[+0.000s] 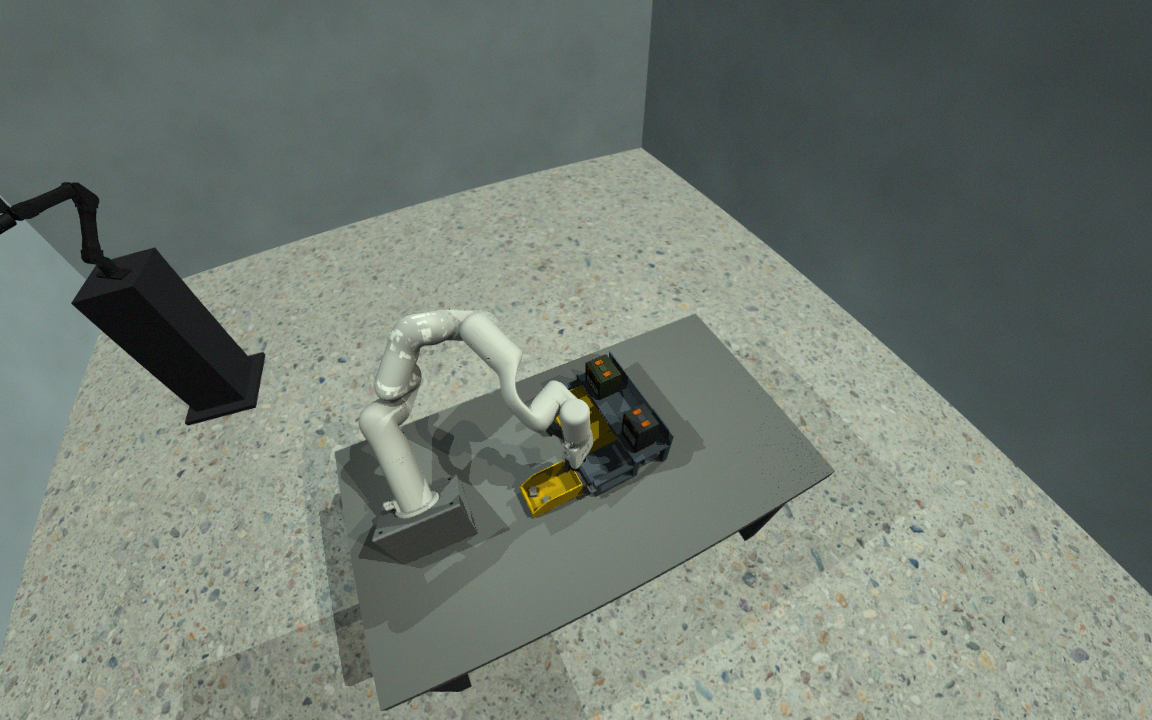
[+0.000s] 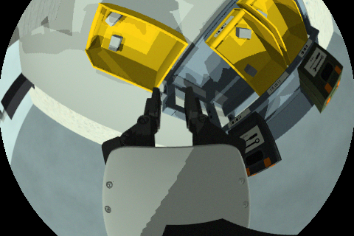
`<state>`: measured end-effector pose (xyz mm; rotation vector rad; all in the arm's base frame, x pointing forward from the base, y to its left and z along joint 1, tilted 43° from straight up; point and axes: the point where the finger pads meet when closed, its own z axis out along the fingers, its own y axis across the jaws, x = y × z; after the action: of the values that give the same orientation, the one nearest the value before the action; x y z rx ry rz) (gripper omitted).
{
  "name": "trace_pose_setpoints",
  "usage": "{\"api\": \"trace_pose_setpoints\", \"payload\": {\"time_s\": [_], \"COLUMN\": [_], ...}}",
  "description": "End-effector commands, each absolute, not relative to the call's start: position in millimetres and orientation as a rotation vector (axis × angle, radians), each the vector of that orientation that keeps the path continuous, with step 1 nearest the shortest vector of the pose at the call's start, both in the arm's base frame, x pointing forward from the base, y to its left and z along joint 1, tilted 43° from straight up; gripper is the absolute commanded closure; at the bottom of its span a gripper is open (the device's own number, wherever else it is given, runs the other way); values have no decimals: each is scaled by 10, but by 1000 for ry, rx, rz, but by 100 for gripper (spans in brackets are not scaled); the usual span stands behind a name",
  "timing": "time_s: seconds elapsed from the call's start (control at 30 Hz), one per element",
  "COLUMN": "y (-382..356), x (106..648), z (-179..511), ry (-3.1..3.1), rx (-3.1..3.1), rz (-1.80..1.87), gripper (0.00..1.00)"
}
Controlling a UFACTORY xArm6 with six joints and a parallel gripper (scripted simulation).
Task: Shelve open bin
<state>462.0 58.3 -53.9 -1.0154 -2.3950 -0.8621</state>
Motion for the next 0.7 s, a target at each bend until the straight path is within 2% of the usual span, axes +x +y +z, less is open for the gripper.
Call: {"api": "trace_pose_setpoints", "payload": {"time_s": [0.0,0.23,0.67], "y": [573,578,578], "x": [4632,4581,4577], "z": [-529,-515,-513], "ry": [-2392,-2195,-2155], "rx": [-1027,-1297,-1346], "rz": [-857,-763,-745], "gripper": [67,67,67]}}
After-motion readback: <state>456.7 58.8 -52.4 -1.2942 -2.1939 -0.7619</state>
